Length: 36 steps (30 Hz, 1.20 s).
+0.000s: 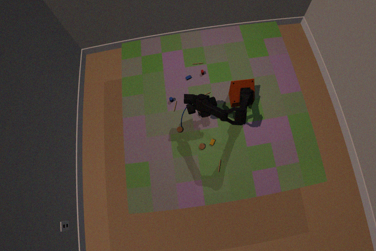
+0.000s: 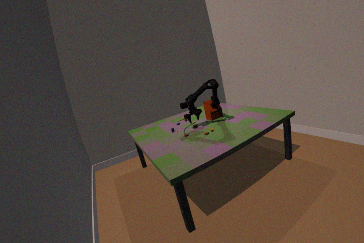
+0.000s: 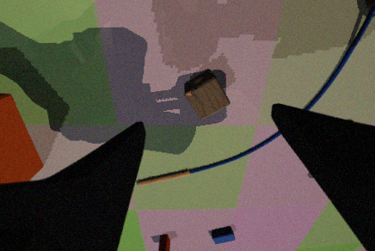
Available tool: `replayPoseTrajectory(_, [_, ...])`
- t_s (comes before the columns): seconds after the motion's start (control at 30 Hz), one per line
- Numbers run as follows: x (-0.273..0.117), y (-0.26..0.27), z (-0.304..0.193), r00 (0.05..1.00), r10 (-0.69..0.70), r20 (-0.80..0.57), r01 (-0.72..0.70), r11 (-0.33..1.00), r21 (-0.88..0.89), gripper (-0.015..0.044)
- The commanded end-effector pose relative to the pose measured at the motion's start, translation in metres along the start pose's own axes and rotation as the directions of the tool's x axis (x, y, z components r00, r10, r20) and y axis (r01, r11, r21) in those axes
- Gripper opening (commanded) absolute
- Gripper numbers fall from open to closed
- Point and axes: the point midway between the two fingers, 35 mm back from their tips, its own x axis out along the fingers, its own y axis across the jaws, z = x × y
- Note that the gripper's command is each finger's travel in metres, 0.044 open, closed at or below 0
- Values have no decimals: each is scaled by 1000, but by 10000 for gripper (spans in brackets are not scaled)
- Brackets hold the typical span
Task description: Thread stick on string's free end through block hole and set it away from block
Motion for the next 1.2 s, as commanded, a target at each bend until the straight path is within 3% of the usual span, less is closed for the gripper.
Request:
replayPoseTrajectory(0.0, [1, 1, 3, 1000, -4, 13, 4, 1000, -22, 440])
replayPoseTrajectory(0.23, [1, 1, 2, 1000, -4, 13, 4, 1000, -22, 440])
replayPoseTrajectory(0.5, [1, 1, 2, 1000, 0, 8, 0, 1000, -15, 239])
replayPoseTrajectory(0.77, [1, 1, 2, 1000, -1, 9, 1, 1000, -17, 239])
replayPoseTrajectory(1.07, [1, 1, 2, 1000, -1, 9, 1, 1000, -17, 3])
replayPoseTrajectory(1.17, [1, 1, 2, 1000, -1, 9, 1, 1000, -17, 0])
